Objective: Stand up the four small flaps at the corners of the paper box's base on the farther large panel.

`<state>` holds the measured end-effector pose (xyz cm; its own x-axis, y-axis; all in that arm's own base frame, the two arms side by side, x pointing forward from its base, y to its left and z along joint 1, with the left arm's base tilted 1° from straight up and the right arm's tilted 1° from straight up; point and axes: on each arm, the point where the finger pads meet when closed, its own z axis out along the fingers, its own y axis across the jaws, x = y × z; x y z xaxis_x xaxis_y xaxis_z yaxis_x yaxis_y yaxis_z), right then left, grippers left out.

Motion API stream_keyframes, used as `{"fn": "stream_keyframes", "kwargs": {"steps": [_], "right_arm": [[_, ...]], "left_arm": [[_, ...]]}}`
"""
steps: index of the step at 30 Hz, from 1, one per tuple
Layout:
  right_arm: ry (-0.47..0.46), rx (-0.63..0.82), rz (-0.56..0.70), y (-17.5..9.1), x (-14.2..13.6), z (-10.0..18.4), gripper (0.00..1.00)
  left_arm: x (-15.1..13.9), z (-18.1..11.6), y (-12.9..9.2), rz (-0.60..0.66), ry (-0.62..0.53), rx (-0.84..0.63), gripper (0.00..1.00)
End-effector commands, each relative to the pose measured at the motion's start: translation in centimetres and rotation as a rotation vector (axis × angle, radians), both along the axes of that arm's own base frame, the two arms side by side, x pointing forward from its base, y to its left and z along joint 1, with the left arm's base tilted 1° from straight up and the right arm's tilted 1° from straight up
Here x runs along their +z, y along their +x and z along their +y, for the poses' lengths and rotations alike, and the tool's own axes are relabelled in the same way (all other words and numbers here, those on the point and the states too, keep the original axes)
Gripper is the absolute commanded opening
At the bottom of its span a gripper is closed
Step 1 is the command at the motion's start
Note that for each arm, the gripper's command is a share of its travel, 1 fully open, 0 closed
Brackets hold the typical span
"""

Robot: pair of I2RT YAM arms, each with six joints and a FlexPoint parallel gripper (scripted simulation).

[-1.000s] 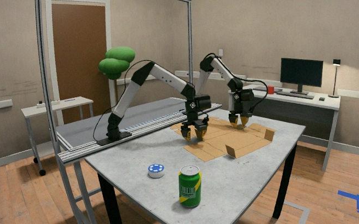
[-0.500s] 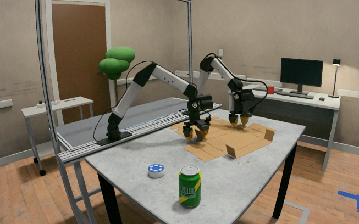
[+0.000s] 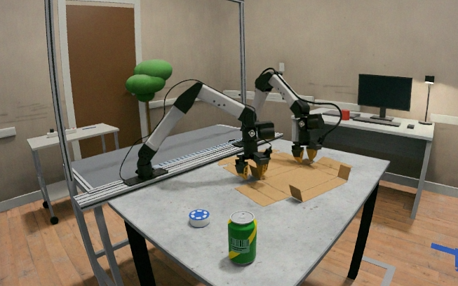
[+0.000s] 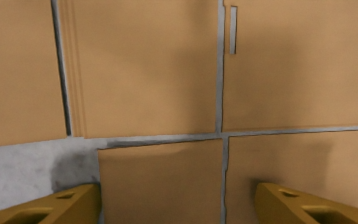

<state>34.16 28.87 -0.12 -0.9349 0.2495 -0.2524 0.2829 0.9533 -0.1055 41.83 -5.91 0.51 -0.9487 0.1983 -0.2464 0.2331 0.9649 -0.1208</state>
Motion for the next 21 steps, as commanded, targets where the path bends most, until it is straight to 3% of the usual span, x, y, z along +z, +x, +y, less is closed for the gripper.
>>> {"fn": "stream_keyframes", "kwargs": {"steps": [1,5,21], "right_arm": [[-0.063,-0.009,0.04,-0.7,-1.4,-1.2,0.77],[-0.063,-0.008,0.04,-0.7,-1.4,-1.2,0.77],[-0.063,-0.008,0.04,-0.7,-1.4,-1.2,0.77]], "left_arm": [[0.0,0.1,0.4,-0.025,0.006,0.013,0.77],[-1.2,-0.2,0.0,-0.001,0.002,0.01,0.77],[-0.2,-0.9,0.2,-0.025,-0.011,0.005,0.77]]}}
